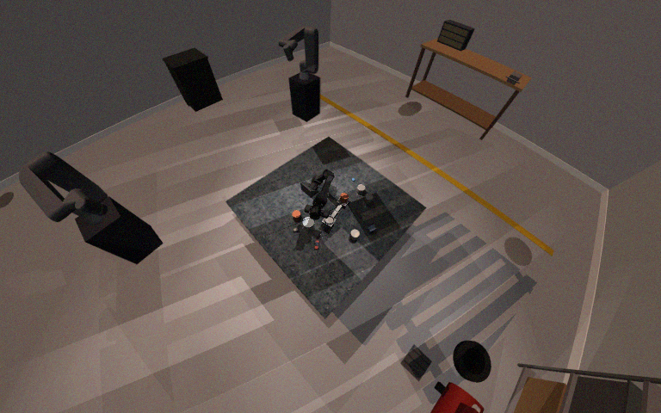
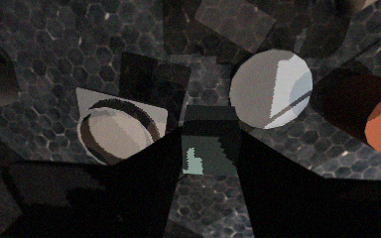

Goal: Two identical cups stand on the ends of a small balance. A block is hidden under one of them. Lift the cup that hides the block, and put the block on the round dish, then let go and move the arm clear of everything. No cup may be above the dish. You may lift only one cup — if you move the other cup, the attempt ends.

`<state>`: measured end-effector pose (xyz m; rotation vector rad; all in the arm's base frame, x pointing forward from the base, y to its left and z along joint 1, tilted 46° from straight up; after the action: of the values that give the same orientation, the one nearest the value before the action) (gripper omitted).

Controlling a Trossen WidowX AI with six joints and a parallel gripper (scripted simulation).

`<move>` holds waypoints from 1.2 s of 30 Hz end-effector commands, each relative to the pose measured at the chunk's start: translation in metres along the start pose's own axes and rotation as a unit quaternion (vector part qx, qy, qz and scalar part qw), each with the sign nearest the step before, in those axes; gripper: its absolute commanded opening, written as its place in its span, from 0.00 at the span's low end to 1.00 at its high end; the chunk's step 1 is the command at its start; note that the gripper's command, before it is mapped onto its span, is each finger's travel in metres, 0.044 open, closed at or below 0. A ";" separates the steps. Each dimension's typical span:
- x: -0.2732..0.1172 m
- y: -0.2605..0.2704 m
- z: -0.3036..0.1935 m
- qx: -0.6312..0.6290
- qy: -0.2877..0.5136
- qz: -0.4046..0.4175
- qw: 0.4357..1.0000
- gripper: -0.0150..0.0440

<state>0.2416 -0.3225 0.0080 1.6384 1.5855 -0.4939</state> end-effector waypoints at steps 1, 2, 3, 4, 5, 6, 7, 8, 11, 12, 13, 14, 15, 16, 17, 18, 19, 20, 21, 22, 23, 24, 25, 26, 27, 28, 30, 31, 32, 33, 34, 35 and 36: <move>0.026 -0.035 0.012 -0.002 0.015 -0.010 1.000 0.25; 0.032 -0.044 0.014 -0.003 0.018 -0.011 1.000 0.25; 0.038 -0.053 0.015 -0.004 0.021 -0.012 1.000 0.25; 0.044 -0.062 0.017 -0.004 0.024 -0.013 1.000 0.25; 0.049 -0.069 0.018 -0.005 0.027 -0.014 1.000 0.25; 0.052 -0.073 0.018 -0.006 0.029 -0.015 0.999 0.25; 0.053 -0.074 0.018 -0.006 0.030 -0.015 0.999 0.25; 0.053 -0.074 0.018 -0.006 0.030 -0.015 0.999 0.25; 0.054 -0.074 0.018 -0.006 0.030 -0.015 0.999 0.25; 0.056 -0.074 0.018 -0.006 0.030 -0.015 0.999 0.25; 0.058 -0.074 0.018 -0.006 0.030 -0.015 0.999 0.25; 0.061 -0.074 0.018 -0.006 0.030 -0.015 0.999 0.25; 0.065 -0.074 0.018 -0.006 0.030 -0.015 0.999 0.25; 0.069 -0.074 0.018 -0.006 0.030 -0.015 0.999 0.25; 0.073 -0.075 0.017 -0.006 0.030 -0.015 0.999 0.25; 0.078 -0.075 0.017 -0.006 0.030 -0.015 0.999 0.25; 0.083 -0.075 0.017 -0.006 0.030 -0.014 0.999 0.25; 0.088 -0.075 0.016 -0.006 0.030 -0.014 0.999 0.25; 0.092 -0.075 0.016 -0.006 0.030 -0.014 0.999 0.25; 0.094 -0.075 0.015 -0.006 0.030 -0.014 0.999 0.25; 0.095 -0.075 0.015 -0.006 0.030 -0.014 0.999 0.25; 0.095 -0.075 0.015 -0.006 0.030 -0.014 0.999 0.25; 0.095 -0.075 0.015 -0.006 0.030 -0.014 0.999 0.25; 0.095 -0.075 0.015 -0.006 0.030 -0.014 0.999 0.25; 0.095 -0.075 0.015 -0.006 0.030 -0.014 0.999 0.25; 0.096 -0.075 0.015 -0.006 0.030 -0.014 0.999 0.25; 0.098 -0.075 0.015 -0.006 0.030 -0.014 0.999 0.25; 0.099 -0.075 0.015 -0.006 0.030 -0.014 0.999 0.25; 0.100 -0.075 0.015 -0.006 0.030 -0.014 0.999 0.25; 0.102 -0.076 0.015 -0.006 0.030 -0.014 0.999 0.25; 0.103 -0.076 0.015 -0.006 0.030 -0.014 0.999 0.25; 0.105 -0.076 0.015 -0.006 0.030 -0.014 0.999 0.25; 0.107 -0.076 0.015 -0.006 0.030 -0.014 0.999 0.25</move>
<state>0.1879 -0.2760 -0.0951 1.6251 1.6522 -0.4561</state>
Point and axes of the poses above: the point midway between the two fingers, 35 mm back from their tips, its own x axis out along the fingers, its own y axis across the jaws, z = x × y, the point moved 9 cm from there along -x, back along the fingers, and after that the axes turned 8 degrees about x, right-handed, at the moved point
